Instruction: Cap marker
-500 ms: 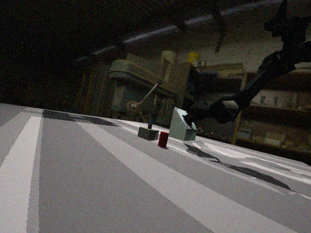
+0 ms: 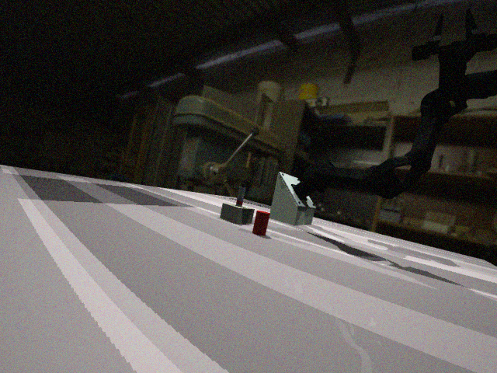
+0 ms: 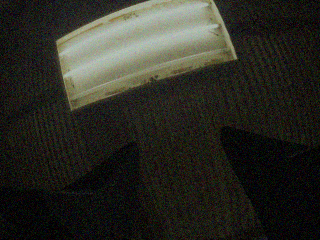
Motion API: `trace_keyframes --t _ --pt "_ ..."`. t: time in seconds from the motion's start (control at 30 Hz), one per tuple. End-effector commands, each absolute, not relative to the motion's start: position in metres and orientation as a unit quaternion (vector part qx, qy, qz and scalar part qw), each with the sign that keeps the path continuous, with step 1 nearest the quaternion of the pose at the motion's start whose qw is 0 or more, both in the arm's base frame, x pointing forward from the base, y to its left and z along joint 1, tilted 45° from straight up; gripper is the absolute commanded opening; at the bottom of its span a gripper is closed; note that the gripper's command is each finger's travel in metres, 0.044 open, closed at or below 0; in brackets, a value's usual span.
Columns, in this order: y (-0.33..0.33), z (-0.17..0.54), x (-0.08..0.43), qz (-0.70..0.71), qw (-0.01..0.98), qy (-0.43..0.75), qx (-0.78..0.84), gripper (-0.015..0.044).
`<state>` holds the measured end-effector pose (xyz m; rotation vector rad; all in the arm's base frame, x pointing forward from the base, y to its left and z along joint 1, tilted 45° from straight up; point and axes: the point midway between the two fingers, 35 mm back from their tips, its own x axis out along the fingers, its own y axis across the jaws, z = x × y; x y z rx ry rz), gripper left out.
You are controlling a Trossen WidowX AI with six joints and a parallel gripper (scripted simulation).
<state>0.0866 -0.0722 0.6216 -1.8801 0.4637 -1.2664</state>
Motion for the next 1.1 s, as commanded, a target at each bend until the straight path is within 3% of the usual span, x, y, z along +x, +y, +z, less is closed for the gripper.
trace_keyframes --t 0.0,0.3,0.5,0.83,1.07 --pt "-0.124 0.606 0.062 -0.495 0.522 0.149 -0.679 0.0249" --pt "-0.217 0.550 0.079 -0.423 0.727 0.100 -0.532 0.0249" --pt "-0.250 0.513 0.112 -0.362 0.806 0.097 -0.458 0.0249" --pt "-0.275 0.426 0.208 -0.199 0.912 0.129 -0.333 0.0249" --pt "-0.252 0.343 0.283 -0.058 0.957 0.195 -0.206 0.0249"
